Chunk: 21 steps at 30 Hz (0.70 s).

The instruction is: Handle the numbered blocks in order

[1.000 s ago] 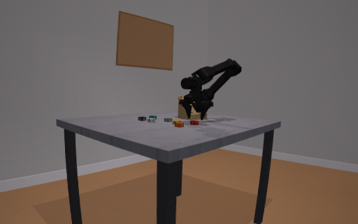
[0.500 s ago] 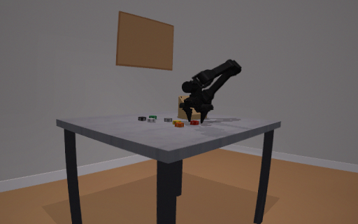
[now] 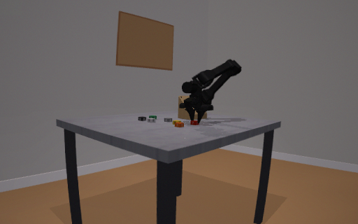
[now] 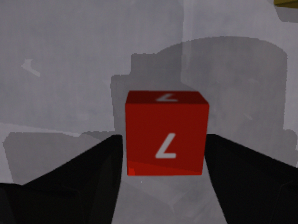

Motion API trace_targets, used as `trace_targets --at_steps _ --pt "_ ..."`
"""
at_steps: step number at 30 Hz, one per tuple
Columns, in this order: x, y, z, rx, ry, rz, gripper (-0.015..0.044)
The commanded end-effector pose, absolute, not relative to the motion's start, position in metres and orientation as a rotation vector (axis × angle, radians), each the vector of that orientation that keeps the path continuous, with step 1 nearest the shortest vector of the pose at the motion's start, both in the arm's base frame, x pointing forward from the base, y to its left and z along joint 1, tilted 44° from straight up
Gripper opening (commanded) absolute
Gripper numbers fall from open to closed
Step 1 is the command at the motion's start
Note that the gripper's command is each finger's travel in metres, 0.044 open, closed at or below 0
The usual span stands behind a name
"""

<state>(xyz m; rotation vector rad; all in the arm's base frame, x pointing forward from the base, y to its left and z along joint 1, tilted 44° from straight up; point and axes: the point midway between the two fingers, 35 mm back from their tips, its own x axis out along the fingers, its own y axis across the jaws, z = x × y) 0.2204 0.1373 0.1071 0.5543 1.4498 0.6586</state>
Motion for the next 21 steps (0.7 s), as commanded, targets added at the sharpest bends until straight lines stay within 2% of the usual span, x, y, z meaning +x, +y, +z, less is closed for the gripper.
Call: trace_targets --at_steps 1,19,21 --pt "0.2205 0.1370 0.1063 0.556 1.453 0.651 0.0120" --pt "0.2205 0.1370 0.1063 0.556 1.453 0.651 0.0120" --pt "0.2205 0.1370 0.1063 0.556 1.453 0.651 0.0172"
